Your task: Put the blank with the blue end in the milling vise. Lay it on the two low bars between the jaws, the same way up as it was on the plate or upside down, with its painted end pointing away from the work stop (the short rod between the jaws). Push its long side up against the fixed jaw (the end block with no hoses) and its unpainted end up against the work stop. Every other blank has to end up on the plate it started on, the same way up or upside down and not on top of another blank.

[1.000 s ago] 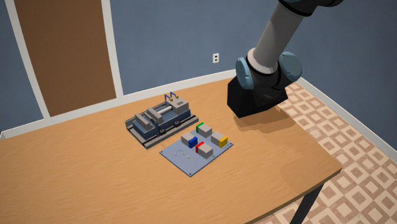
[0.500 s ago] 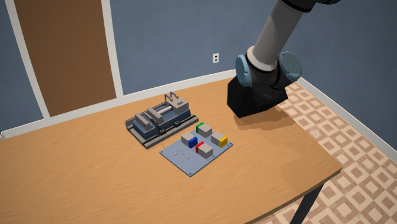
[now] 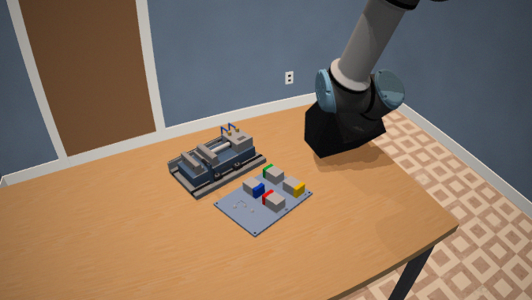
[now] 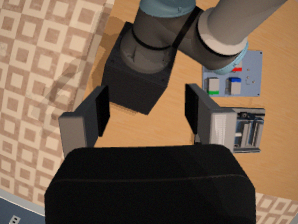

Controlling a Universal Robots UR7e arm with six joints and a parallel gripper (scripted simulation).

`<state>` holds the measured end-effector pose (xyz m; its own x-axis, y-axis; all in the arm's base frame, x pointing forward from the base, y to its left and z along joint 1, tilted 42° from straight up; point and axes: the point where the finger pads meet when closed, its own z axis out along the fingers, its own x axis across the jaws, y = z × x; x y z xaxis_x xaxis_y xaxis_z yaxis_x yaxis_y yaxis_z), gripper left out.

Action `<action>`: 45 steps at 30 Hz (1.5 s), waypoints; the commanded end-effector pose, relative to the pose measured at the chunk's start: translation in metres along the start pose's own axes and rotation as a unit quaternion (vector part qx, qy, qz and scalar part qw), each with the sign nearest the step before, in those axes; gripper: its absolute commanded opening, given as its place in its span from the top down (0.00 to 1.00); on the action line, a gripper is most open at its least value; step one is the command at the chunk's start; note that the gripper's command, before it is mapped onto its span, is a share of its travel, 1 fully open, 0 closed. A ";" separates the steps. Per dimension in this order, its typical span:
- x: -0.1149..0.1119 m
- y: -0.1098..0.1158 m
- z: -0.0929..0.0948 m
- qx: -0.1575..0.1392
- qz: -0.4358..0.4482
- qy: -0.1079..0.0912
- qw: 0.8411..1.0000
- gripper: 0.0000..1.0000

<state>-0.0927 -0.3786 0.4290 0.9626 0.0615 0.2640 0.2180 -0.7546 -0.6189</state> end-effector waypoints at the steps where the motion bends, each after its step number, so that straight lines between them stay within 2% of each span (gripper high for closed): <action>1: -0.034 0.007 0.000 0.000 0.000 0.000 1.000 0.00; 3: -0.057 0.011 0.000 0.000 0.000 0.000 1.000 0.00; 15: -0.057 0.011 0.000 0.000 0.000 0.000 1.000 0.00; 20: -0.116 0.022 -0.001 0.000 0.000 0.000 1.000 0.00; 32: -0.116 0.022 -0.001 0.000 0.000 0.000 1.000 0.00; 37: -0.170 0.033 0.024 0.000 0.000 0.000 1.000 0.00; 45: -0.170 0.033 0.024 0.000 0.000 0.000 1.000 0.00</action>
<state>-0.2442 -0.3979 0.3473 0.9625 0.0609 0.2644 0.2179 -0.7541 -0.6196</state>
